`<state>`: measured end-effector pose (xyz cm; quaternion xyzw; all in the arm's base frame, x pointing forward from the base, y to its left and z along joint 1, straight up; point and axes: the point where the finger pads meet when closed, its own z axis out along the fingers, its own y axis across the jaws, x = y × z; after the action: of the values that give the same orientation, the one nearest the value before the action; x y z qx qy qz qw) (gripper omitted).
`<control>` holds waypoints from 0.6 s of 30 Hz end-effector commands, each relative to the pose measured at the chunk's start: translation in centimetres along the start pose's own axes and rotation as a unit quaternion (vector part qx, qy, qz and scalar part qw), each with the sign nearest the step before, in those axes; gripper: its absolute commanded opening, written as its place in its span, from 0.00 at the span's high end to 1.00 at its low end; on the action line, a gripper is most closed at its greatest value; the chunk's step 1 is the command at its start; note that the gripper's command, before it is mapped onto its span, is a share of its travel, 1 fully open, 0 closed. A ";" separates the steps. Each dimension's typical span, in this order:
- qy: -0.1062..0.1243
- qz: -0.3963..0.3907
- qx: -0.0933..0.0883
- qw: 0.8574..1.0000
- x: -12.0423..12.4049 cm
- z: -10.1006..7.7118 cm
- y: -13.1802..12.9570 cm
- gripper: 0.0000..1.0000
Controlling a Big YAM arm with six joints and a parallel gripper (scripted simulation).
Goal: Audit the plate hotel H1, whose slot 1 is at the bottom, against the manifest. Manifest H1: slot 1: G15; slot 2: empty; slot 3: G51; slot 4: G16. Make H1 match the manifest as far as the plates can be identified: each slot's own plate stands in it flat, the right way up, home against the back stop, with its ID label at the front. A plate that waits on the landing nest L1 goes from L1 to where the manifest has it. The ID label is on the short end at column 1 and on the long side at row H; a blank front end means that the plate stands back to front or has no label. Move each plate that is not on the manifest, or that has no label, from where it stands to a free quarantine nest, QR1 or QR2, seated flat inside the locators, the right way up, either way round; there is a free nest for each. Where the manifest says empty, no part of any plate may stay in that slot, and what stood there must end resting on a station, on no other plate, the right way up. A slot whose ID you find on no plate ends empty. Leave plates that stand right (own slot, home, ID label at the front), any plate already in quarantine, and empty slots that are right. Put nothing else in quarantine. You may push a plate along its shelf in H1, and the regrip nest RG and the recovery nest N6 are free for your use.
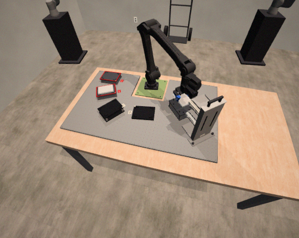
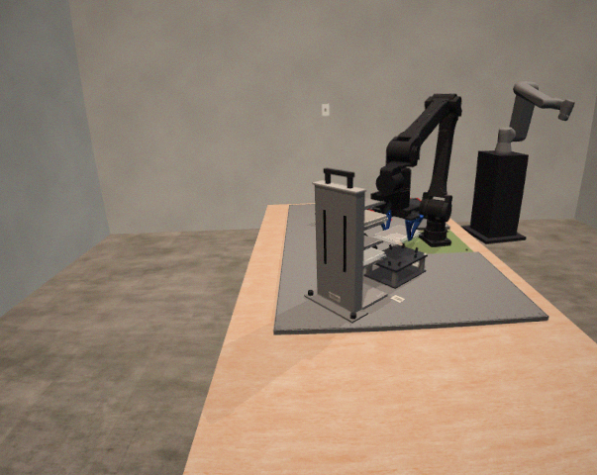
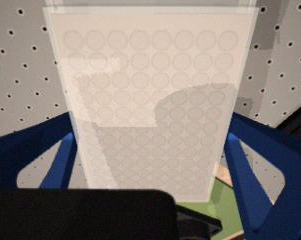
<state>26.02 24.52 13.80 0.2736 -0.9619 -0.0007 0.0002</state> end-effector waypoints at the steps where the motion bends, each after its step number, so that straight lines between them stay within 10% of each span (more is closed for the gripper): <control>1: -0.017 0.006 -0.003 1.000 -0.9 -0.5 -0.3 0.14; 18: -0.011 0.006 -0.002 1.000 -0.6 0.9 -0.3 0.14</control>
<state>26.06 24.56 12.85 0.2736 -0.9619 -0.0016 -0.0014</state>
